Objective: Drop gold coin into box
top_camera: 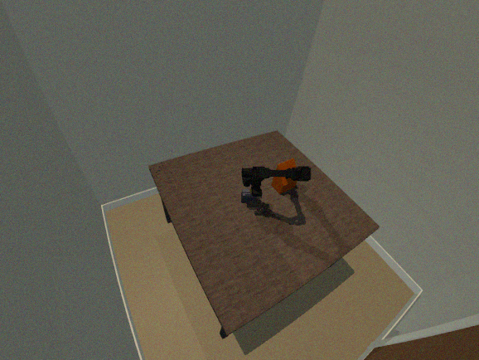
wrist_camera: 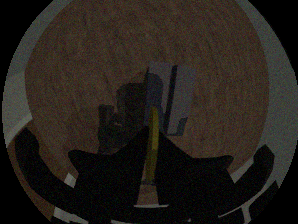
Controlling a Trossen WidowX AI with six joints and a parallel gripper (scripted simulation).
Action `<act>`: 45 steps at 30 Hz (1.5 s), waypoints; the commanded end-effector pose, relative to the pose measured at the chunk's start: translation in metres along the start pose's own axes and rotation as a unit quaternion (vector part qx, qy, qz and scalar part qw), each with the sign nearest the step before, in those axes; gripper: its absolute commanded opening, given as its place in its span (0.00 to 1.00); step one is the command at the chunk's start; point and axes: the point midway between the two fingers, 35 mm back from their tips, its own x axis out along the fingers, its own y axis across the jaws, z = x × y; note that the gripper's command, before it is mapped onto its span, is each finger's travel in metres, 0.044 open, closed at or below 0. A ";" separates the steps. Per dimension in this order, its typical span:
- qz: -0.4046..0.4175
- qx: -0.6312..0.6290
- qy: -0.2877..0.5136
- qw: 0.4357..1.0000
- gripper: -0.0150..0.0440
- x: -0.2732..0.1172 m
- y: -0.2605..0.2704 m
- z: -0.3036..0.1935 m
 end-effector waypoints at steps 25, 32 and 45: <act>0.003 -0.003 0.002 1.000 0.25 0.002 -0.021 0.020; 0.003 -0.006 0.002 1.000 0.25 0.003 -0.024 0.023; 0.004 -0.005 0.001 1.000 0.25 0.002 -0.023 0.022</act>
